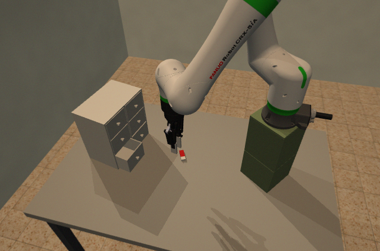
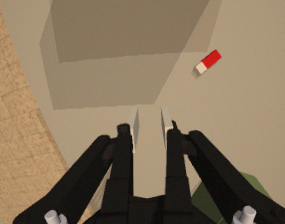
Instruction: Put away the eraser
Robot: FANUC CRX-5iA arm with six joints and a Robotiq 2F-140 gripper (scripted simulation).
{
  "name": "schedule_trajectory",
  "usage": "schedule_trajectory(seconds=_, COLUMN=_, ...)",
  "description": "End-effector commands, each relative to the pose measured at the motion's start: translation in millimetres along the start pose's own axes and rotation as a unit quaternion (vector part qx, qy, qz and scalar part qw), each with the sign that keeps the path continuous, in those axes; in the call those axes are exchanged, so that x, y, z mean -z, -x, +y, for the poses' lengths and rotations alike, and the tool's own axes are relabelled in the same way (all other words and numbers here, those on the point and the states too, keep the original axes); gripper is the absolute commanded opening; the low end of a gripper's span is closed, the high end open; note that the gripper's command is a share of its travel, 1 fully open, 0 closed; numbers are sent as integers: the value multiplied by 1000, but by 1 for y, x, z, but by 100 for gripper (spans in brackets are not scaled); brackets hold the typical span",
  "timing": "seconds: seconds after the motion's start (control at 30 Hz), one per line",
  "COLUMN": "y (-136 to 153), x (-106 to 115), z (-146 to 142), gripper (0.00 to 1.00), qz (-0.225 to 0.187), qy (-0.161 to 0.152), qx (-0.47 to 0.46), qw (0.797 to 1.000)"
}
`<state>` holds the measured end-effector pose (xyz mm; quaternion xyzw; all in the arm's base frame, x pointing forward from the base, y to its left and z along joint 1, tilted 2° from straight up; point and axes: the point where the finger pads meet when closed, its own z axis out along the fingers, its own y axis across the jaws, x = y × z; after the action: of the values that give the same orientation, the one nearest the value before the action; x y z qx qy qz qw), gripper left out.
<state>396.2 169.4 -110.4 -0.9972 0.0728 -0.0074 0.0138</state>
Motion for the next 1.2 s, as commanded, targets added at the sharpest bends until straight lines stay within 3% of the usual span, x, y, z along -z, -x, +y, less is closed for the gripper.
schedule_trajectory(seconds=0.0, y=0, x=0, z=0, gripper=20, qz=0, qy=0, qx=0, qw=1000)
schedule_trajectory(seconds=0.07, y=0, x=0, z=0, gripper=20, qz=0, qy=0, qx=0, qw=1000)
schedule_trajectory(seconds=0.1, y=0, x=0, z=0, gripper=100, qz=0, qy=0, qx=0, qw=1000)
schedule_trajectory(seconds=0.8, y=0, x=1, z=0, gripper=100, qz=0, qy=0, qx=0, qw=1000)
schedule_trajectory(seconds=1.17, y=0, x=37, z=0, gripper=100, qz=0, qy=0, qx=0, qw=1000)
